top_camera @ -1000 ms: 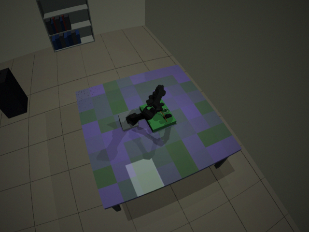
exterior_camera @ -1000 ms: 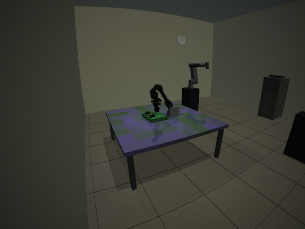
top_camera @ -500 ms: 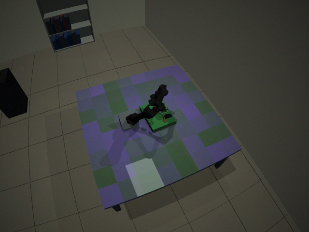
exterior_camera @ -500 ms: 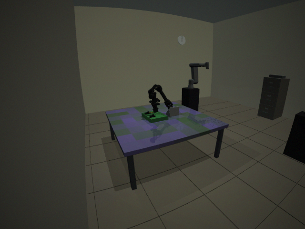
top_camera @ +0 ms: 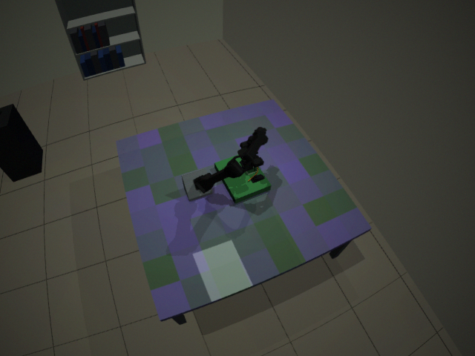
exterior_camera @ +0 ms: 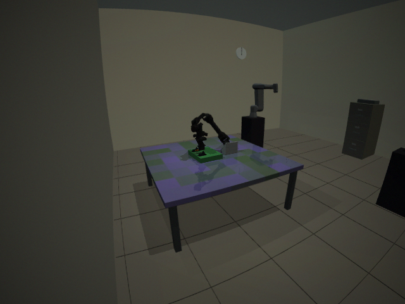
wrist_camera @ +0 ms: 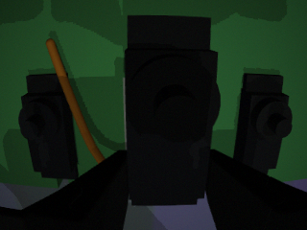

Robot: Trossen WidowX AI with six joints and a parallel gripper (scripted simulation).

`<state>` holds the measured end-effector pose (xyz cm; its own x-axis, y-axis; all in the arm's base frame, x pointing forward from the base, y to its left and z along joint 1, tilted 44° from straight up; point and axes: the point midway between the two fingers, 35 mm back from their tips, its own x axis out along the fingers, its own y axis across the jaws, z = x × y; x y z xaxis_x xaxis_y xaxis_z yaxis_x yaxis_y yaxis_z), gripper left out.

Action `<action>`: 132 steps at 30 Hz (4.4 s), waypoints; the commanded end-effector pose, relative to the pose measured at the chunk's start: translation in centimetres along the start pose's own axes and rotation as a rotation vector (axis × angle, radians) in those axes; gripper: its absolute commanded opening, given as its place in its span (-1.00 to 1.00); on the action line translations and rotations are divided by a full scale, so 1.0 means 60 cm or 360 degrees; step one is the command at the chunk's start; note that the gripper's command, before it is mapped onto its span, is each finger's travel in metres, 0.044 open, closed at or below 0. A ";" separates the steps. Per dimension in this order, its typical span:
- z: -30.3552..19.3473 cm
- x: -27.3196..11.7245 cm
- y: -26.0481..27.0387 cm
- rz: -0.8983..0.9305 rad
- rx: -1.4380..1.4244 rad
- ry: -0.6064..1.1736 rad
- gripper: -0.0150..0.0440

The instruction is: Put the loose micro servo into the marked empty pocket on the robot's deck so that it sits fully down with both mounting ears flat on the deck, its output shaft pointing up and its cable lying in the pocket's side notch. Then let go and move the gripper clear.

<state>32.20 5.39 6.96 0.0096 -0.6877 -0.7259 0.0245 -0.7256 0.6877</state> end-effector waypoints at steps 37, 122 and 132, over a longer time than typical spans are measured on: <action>-0.053 0.031 0.004 0.0009 -0.0005 0.0011 -0.49; 0.134 -0.050 -0.001 0.0007 -0.0015 0.0000 1.00; 0.126 -0.117 -0.008 -0.0024 -0.0122 0.0072 1.00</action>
<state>24.47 8.91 10.73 0.0353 -0.6859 -0.7268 0.0736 -0.7235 0.6864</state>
